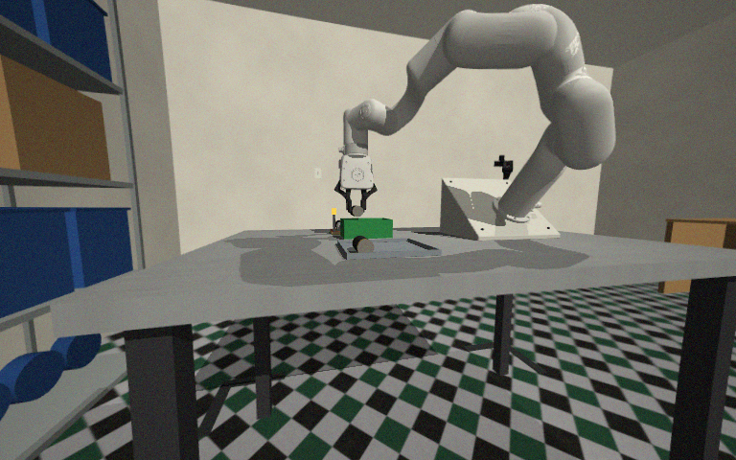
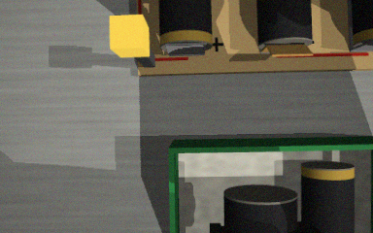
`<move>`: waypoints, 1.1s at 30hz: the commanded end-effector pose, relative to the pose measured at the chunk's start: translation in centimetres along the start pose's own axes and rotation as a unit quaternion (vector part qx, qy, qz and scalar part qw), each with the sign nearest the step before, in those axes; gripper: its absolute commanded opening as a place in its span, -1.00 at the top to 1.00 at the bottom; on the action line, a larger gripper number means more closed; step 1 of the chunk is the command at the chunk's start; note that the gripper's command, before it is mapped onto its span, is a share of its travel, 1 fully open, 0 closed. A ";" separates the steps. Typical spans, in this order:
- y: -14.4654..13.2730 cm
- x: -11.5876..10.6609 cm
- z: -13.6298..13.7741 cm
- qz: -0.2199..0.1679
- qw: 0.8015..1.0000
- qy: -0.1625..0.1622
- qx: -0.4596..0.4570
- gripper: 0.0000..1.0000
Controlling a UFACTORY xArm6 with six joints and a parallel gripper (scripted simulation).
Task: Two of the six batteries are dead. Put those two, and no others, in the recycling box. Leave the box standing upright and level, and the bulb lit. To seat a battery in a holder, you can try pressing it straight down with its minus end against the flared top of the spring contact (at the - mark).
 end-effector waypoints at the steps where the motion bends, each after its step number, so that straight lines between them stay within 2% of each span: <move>1: 0.0 -0.2 -0.1 0.001 1.000 0.002 -0.001 0.44; 15: 0.0 0.1 -0.1 0.001 1.000 0.002 -0.001 0.44; 21: 0.0 2.2 -0.1 0.001 1.000 0.002 -0.001 0.44; 23: 0.0 2.2 -0.1 0.001 1.000 0.002 -0.001 0.44; 29: 0.0 5.0 -0.1 0.001 1.000 0.002 -0.001 0.44; 33: 0.0 6.1 -0.1 0.001 1.000 0.002 -0.001 0.44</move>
Point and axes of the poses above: the point where the finger pads meet when closed, its own x axis out along the fingers, its own z axis across the jaws, y = z × x, the point moved 3 cm from there along -x, back along the fingers, and after that the axes turned 10 degrees about x, right-handed, at the moved point
